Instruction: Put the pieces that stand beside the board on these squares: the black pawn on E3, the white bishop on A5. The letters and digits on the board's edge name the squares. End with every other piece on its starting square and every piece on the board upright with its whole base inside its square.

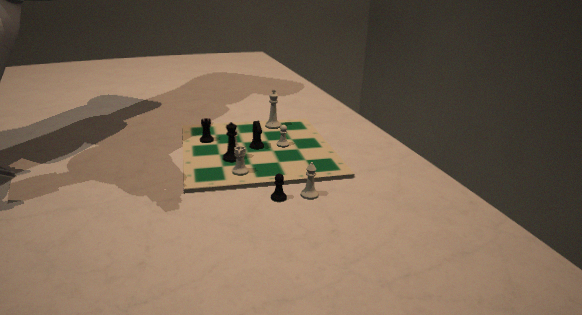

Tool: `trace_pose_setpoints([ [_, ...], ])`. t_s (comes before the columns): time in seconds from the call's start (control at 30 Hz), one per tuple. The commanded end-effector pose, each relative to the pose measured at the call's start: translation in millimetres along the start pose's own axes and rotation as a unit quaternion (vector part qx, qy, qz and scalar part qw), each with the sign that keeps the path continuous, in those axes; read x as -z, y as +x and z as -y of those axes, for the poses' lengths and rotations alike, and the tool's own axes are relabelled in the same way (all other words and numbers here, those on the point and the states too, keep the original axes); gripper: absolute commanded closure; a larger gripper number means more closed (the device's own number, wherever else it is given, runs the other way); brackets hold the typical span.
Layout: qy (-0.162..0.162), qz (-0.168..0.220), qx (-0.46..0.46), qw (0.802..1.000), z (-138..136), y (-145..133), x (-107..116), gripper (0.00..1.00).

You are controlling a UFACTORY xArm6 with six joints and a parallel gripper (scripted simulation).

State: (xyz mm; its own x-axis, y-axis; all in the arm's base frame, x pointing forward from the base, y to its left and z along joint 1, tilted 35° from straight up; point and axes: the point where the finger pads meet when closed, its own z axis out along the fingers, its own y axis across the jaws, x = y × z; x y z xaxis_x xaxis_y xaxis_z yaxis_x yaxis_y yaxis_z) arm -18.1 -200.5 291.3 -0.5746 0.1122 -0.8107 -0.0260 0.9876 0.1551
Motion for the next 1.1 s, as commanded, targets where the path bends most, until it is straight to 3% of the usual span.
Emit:
trace_pose_setpoints([
  [0.0, 0.001, -0.001, 0.001, 1.0, 0, 0, 1, 0.0],
  [0.7, -0.005, -0.003, -0.001, 1.0, 0, 0, 0, 0.0],
  [0.83, -0.029, -0.015, -0.006, 0.999, 0, -2, -6, 0.0],
  [1.03, -0.112, -0.066, -0.021, 0.991, -3, -5, -23, 0.0],
  [1.07, -0.112, -0.066, -0.021, 0.991, -3, -5, -23, 0.0],
])
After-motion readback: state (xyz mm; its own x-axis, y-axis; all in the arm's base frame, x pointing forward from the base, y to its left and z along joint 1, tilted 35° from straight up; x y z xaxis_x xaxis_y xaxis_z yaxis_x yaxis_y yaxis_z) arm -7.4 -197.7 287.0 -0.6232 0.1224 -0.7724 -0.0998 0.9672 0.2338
